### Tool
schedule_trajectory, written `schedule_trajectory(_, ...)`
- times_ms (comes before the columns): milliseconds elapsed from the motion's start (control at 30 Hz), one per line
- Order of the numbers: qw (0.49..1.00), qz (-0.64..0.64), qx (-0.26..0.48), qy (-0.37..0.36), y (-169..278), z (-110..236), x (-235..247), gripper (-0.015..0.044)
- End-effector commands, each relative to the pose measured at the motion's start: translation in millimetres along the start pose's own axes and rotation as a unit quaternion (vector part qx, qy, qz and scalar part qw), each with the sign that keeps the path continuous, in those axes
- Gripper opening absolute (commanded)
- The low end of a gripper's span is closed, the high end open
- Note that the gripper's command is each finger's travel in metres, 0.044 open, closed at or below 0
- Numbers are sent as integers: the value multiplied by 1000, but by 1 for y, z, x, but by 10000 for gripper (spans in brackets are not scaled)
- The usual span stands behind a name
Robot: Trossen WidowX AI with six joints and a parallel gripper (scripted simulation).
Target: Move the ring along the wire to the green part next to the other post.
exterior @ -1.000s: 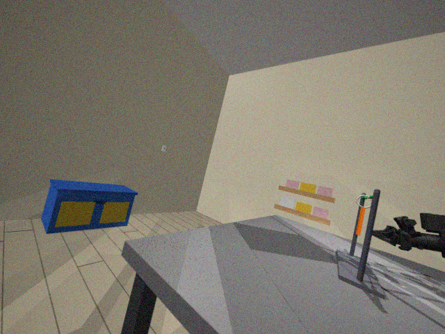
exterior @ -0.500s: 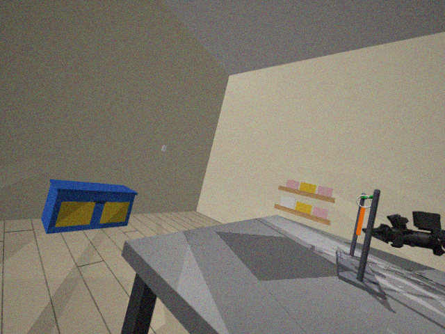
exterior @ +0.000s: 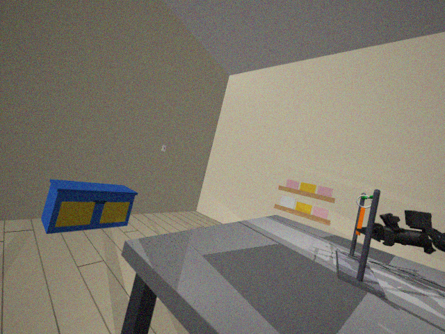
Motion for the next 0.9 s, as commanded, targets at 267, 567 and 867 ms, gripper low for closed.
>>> schedule_trajectory(267,1000,-3,0,2,3,-19,1,160)
schedule_trajectory(567,1000,-4,-1,2,6,-31,2,160)
schedule_trajectory(867,1000,-4,-1,2,6,-31,2,160)
Point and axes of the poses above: the point midway between the two fingers, 35 mm back from their tips, its own z axis back along the fingers, its own x axis across the jaws, y = z × x, the point moved 8 cm from there along z, back along the fingers, and after that the axes turned 9 degrees about -z, right-handed, at the moved point
